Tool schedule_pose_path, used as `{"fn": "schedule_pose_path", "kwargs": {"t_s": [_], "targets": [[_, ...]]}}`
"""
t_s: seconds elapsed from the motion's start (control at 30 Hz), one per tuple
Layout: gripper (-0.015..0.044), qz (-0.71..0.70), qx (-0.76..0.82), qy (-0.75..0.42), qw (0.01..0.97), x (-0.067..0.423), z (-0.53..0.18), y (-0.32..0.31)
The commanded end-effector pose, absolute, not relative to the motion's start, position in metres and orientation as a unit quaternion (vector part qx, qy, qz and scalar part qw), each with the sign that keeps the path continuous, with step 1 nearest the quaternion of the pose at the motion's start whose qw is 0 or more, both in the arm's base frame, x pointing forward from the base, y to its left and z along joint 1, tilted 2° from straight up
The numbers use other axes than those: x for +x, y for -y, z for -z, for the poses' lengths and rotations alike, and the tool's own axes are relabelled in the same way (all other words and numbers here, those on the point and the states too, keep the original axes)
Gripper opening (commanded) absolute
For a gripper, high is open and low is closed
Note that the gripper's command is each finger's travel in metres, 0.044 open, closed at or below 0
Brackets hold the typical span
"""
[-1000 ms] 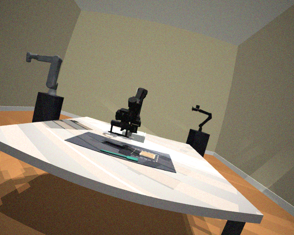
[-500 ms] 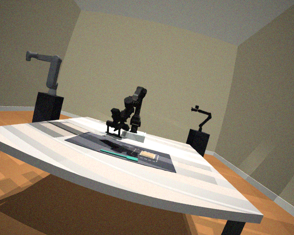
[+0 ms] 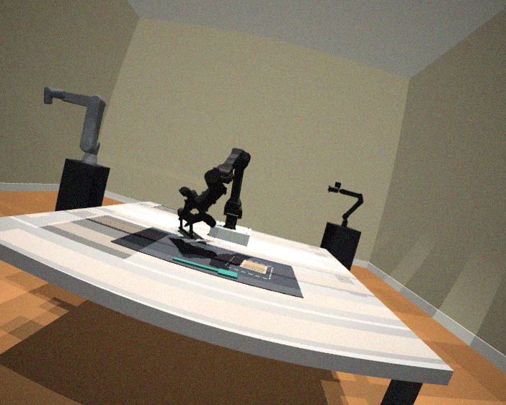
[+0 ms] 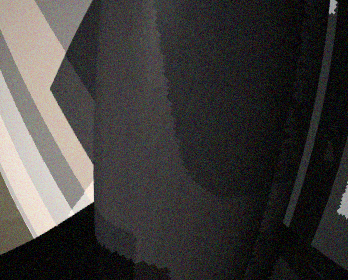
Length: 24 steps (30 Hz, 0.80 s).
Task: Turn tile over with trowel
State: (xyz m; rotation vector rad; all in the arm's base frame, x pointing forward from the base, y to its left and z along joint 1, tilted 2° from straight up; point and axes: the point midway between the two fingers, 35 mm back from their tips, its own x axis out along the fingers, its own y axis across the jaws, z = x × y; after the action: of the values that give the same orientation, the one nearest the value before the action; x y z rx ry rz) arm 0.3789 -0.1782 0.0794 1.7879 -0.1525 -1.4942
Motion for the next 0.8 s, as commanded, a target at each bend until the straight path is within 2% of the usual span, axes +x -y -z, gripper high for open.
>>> {"fn": "schedule_pose_path", "kwargs": {"t_s": [0.0, 0.77], "targets": [[0.0, 0.606, 0.695, 0.093, 0.374, 0.379, -0.08, 0.19], [0.0, 0.668, 0.633, 0.291, 0.26, 0.374, -0.073, 0.244]]}}
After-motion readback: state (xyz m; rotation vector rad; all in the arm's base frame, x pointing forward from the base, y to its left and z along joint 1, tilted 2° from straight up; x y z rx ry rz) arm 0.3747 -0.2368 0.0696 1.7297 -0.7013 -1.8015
